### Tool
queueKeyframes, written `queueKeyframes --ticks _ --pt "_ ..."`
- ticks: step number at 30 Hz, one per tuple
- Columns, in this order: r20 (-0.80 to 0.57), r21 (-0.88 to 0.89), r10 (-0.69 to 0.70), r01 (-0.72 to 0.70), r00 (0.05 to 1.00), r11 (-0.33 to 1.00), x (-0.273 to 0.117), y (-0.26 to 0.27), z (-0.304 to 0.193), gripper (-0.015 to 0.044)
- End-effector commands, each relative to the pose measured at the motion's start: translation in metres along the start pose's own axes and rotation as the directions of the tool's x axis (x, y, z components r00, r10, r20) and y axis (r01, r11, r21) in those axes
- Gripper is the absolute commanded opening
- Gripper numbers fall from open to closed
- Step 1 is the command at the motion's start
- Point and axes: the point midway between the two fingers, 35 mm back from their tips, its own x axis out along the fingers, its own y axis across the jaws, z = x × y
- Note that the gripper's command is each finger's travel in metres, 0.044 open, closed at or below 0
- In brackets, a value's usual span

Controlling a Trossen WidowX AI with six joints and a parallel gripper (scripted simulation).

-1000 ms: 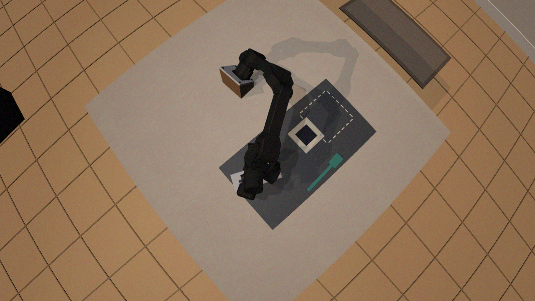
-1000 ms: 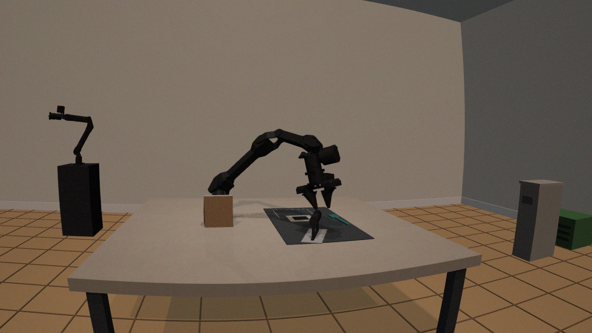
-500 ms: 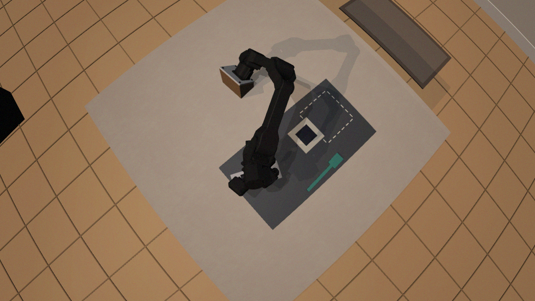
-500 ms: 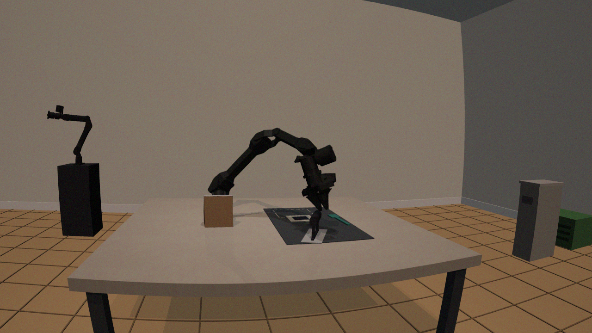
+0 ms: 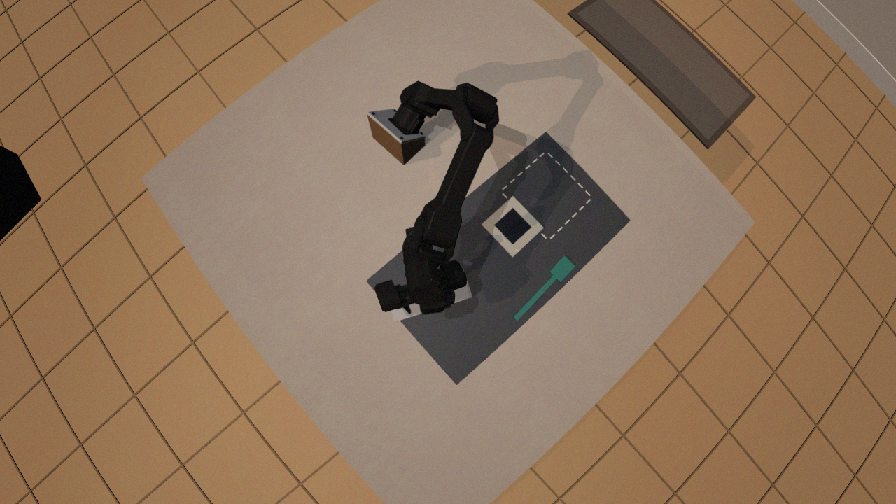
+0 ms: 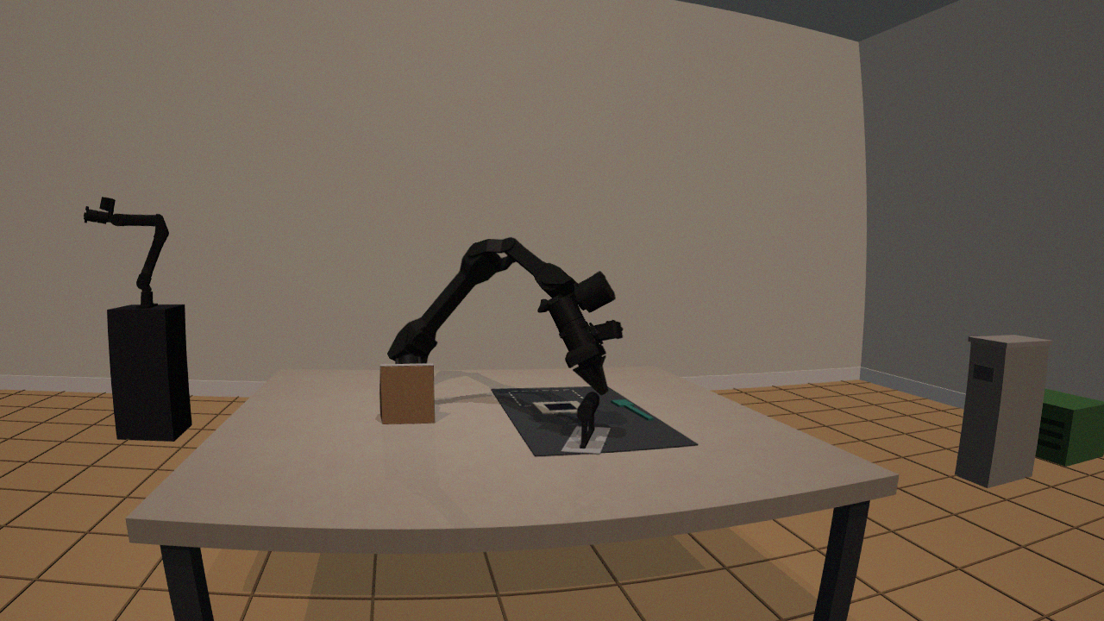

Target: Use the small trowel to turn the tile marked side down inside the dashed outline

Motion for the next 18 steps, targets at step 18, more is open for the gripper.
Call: queueKeyframes --ticks 18 --pt "0.176 0.609 -0.002 -0.107 0.984 0.786 -0.003 0.004 -0.014 0.03"
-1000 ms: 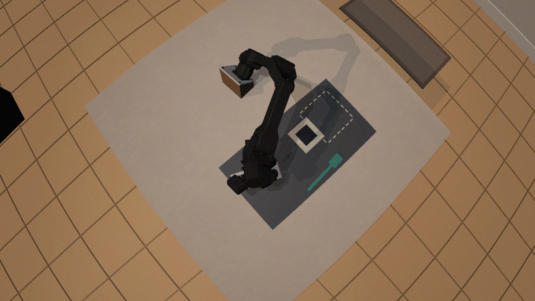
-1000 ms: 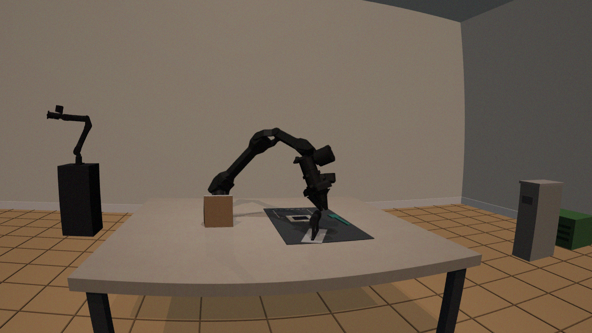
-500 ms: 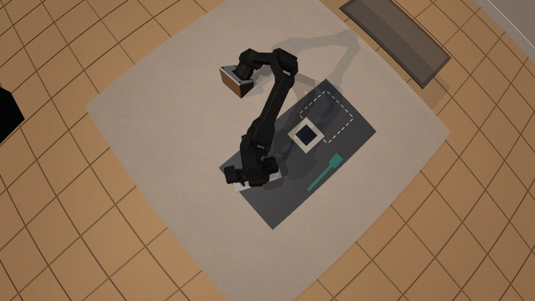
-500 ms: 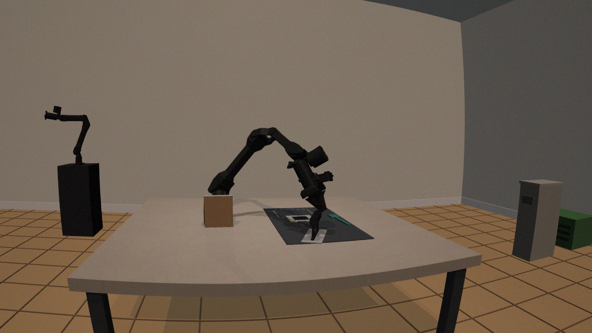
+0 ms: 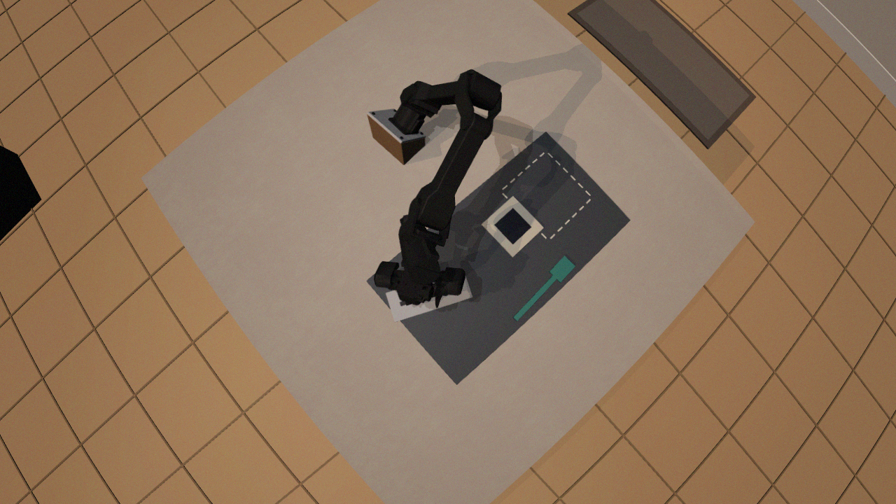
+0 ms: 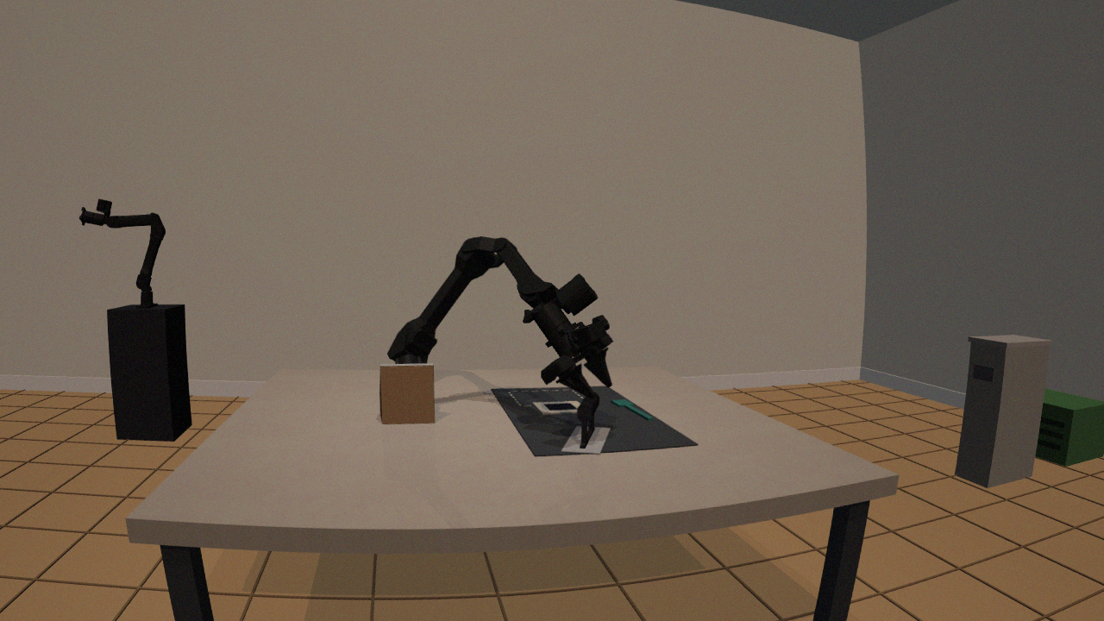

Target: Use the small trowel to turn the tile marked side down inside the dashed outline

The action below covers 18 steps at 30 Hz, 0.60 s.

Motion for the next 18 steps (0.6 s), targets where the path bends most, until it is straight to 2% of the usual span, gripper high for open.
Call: queueKeyframes --ticks 1,6,18 --pt "0.02 0.112 0.014 -0.016 1.0 0.994 -0.001 -0.001 -0.004 0.03" --pt "-0.032 0.229 0.034 -0.026 0.999 0.973 -0.008 -0.004 -0.029 0.03" --pt "0.033 0.521 0.083 -0.088 0.996 0.849 -0.007 -0.002 -0.042 0.03"
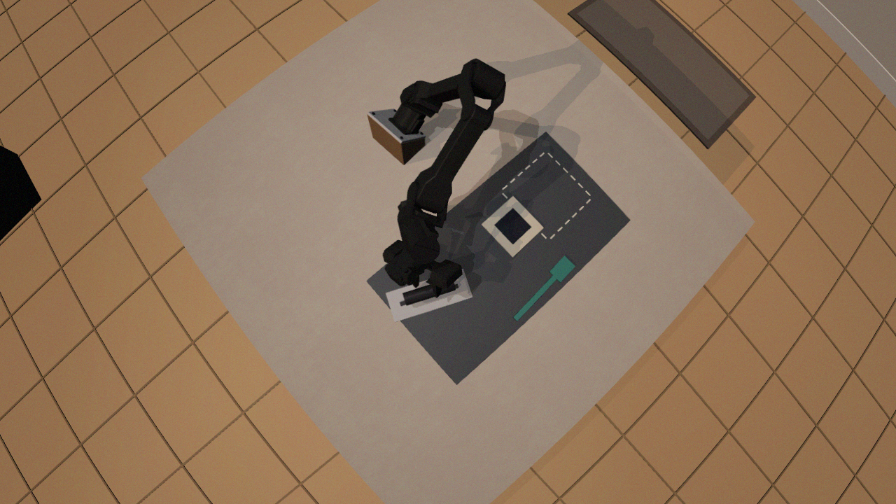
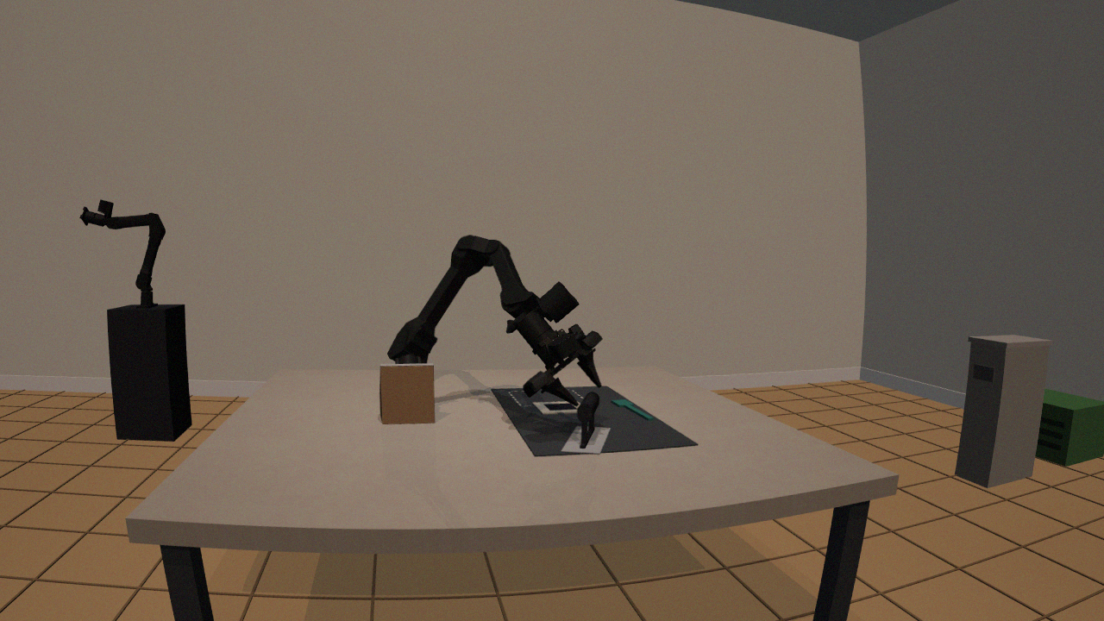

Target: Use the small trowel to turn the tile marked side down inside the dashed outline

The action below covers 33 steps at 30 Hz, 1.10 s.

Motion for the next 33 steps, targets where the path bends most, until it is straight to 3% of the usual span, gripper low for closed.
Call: queueKeyframes --ticks 1,16,33 --pt "0.003 0.108 0.021 -0.022 1.0 0.994 0.0 -0.003 -0.007 0.03" --pt "0.042 0.563 0.141 -0.14 0.989 0.815 -0.008 -0.008 -0.032 0.03" --pt "0.043 0.58 0.146 -0.144 0.988 0.802 0.009 -0.004 -0.032 0.03"
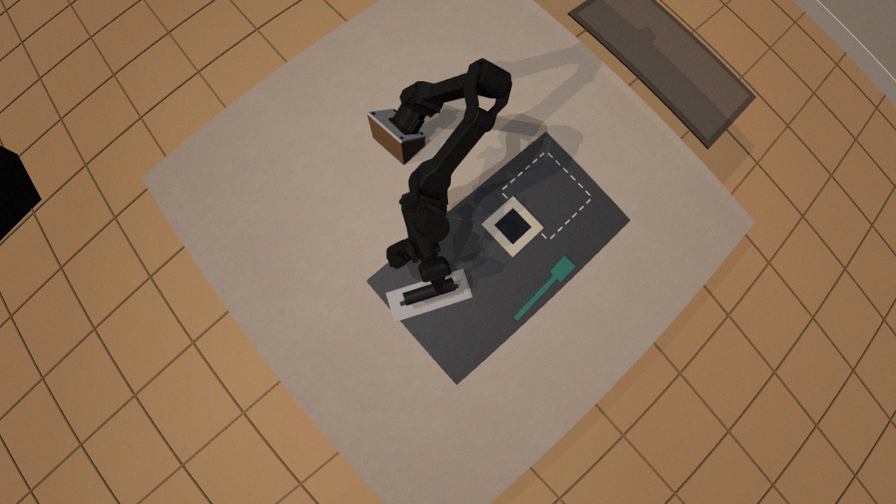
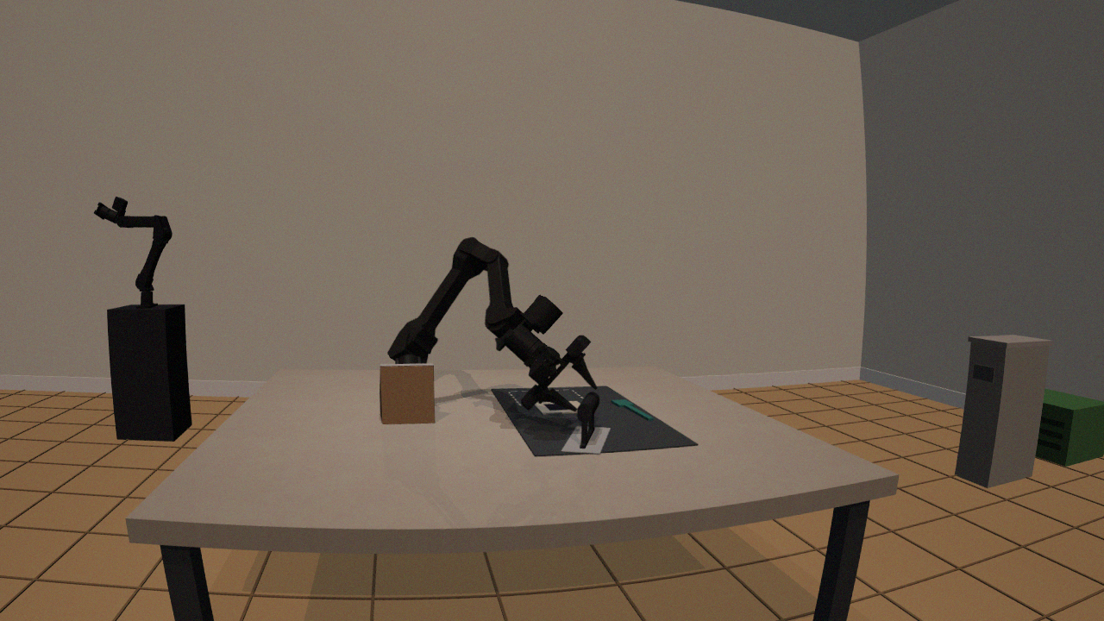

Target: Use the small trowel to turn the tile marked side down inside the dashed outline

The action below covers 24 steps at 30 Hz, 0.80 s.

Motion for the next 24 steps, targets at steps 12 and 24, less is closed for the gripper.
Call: queueKeyframes --ticks 12,24 --pt "0.001 0.004 -0.002 0.002 1.0 1.0 0.024 0.0 0.0 0.03" --pt "-0.001 0.004 -0.001 0.001 1.0 1.0 0.044 -0.002 -0.001 0.03"
